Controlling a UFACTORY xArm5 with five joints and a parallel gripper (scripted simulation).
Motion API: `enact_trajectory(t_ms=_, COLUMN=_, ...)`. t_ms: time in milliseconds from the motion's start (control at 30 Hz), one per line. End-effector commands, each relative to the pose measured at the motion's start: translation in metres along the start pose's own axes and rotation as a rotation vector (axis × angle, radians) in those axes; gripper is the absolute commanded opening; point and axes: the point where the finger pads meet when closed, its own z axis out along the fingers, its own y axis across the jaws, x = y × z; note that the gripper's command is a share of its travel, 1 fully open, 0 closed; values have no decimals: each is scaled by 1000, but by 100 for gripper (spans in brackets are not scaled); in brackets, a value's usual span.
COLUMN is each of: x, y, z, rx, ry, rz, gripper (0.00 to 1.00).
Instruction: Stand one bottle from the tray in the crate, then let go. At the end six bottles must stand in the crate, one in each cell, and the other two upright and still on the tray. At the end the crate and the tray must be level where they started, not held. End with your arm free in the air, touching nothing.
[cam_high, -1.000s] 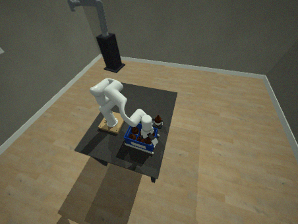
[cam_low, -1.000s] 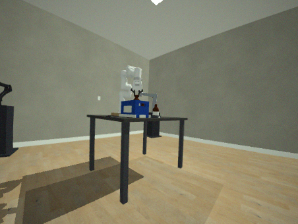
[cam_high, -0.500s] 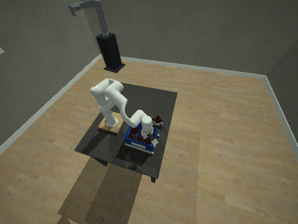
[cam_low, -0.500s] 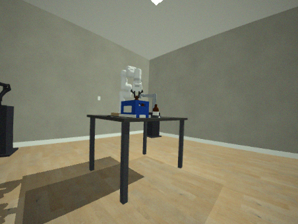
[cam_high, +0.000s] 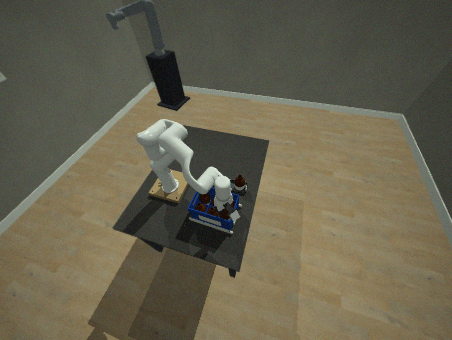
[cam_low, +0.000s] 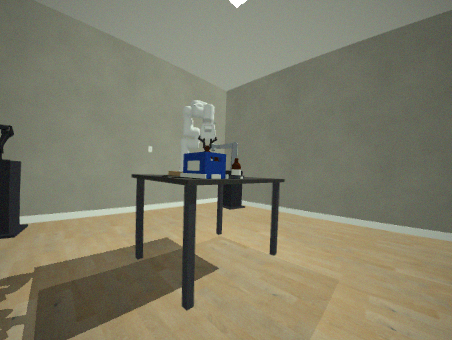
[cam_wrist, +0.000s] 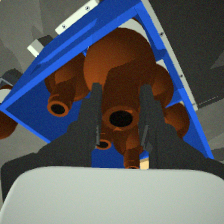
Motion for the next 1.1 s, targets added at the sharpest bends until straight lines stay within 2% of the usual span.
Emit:
enact_trajectory(t_ms=0, x=1, y=0, z=-2, rx=2, ry=4, rz=0, gripper=0)
enact_trajectory(t_ms=500, x=1, y=0, z=0, rx=2, ry=4, rz=0, gripper=0)
enact_trajectory(t_ms=1067, x=1, y=-1, z=13, rx=2, ry=4, rz=0, gripper=0)
